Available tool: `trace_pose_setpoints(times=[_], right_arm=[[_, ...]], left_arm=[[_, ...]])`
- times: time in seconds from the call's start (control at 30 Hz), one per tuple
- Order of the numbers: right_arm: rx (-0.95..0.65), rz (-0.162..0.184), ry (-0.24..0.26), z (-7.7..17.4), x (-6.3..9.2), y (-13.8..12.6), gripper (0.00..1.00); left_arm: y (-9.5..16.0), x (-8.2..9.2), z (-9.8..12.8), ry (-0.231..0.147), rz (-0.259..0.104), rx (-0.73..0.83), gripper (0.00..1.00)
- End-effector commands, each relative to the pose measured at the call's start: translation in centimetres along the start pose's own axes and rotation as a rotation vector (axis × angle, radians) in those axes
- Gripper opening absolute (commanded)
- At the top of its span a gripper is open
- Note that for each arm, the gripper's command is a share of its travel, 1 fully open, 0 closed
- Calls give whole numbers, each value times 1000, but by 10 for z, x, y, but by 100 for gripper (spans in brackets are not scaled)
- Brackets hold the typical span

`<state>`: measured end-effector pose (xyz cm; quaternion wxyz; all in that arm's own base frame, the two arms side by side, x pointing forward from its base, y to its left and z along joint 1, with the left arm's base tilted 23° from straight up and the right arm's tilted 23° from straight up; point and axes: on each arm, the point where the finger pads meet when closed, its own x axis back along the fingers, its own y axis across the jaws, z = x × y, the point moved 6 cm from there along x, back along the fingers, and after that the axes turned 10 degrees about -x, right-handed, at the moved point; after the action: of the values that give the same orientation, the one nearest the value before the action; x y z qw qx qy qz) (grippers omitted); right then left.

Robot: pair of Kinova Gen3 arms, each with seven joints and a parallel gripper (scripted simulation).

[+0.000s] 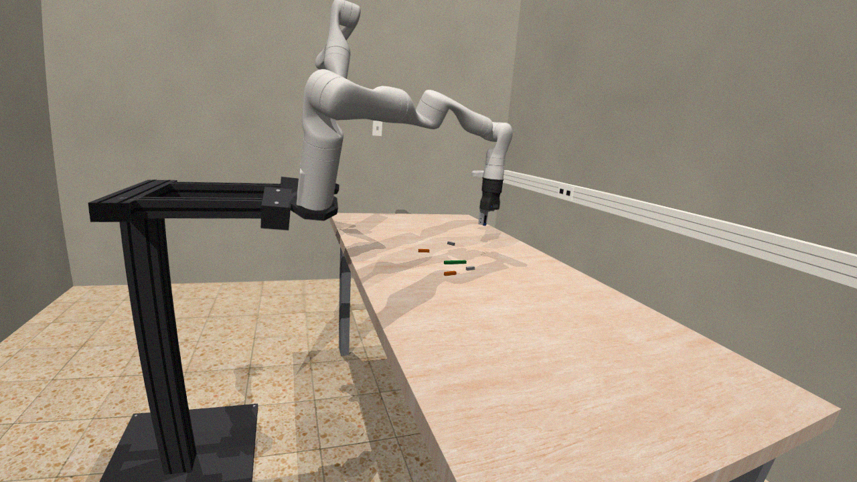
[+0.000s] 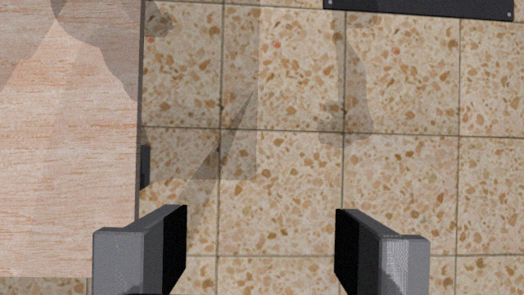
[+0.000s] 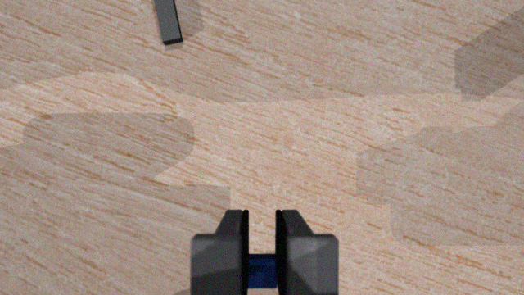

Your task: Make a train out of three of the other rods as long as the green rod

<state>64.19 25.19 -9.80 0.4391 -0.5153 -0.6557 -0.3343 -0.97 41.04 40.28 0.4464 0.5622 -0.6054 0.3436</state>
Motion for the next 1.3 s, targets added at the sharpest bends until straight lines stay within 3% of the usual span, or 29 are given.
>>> trace_pose_setpoints(times=[0.0,0.27,0.63,0.8,1.07,1.27], right_arm=[[0,-2,1,0,2,1,24],[0,-2,1,0,-4,1,24],[0,-2,1,1,-48,2,24],[0,-2,1,1,-52,2,24],[3,-15,6,1,-81,2,24],[3,-18,7,1,-86,2,24]], left_arm=[[0,1,0,-2,0,0,100],[0,1,0,-2,0,0,100],[0,1,0,-2,0,0,100],[0,1,0,-2,0,0,100],[0,1,0,-2,0,0,100],[0,1,0,-2,0,0,100]])
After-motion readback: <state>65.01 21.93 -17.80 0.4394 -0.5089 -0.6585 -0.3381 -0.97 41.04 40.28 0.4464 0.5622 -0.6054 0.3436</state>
